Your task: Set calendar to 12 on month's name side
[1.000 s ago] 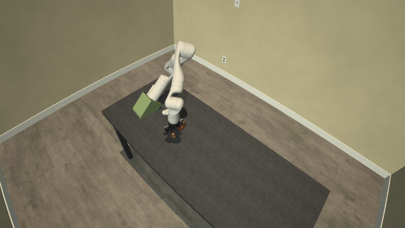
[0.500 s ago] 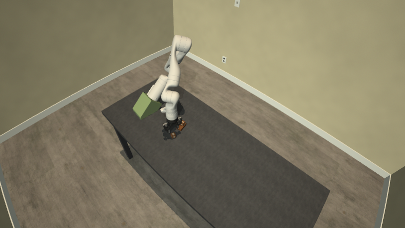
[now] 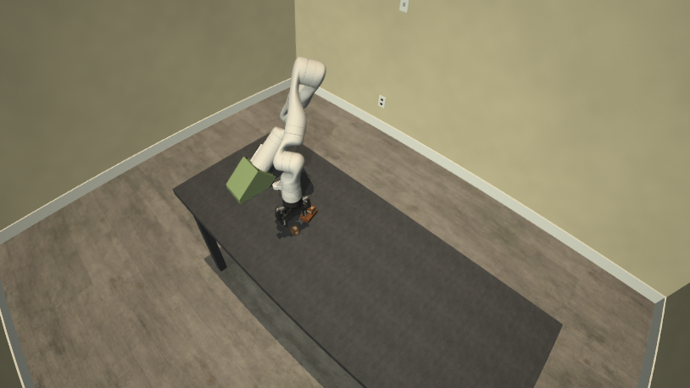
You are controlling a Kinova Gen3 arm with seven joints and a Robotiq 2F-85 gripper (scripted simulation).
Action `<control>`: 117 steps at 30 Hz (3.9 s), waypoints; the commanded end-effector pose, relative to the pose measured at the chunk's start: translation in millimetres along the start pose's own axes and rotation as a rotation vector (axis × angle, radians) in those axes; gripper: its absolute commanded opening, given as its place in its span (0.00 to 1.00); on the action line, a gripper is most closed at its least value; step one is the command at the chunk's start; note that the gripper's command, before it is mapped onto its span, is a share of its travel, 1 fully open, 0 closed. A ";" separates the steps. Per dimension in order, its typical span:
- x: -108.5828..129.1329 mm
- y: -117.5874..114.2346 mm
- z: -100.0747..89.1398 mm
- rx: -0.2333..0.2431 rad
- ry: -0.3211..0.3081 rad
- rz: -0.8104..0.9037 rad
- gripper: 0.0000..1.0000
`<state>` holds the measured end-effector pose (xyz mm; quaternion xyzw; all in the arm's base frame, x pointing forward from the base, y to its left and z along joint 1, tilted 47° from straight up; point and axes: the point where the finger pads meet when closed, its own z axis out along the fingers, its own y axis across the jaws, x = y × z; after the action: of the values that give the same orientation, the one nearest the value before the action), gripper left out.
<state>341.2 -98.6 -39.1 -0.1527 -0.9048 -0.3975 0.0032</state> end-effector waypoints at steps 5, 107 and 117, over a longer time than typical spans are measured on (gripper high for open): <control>-0.4 -0.3 -0.8 0.001 -0.002 0.000 1.00; 0.3 -0.3 -12.0 -0.002 -0.006 1.572 0.46; 0.3 -0.3 -11.9 -0.002 -0.006 1.572 0.46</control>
<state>339.3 -106.6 -31.4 -0.7486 -0.5313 -0.2789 0.2819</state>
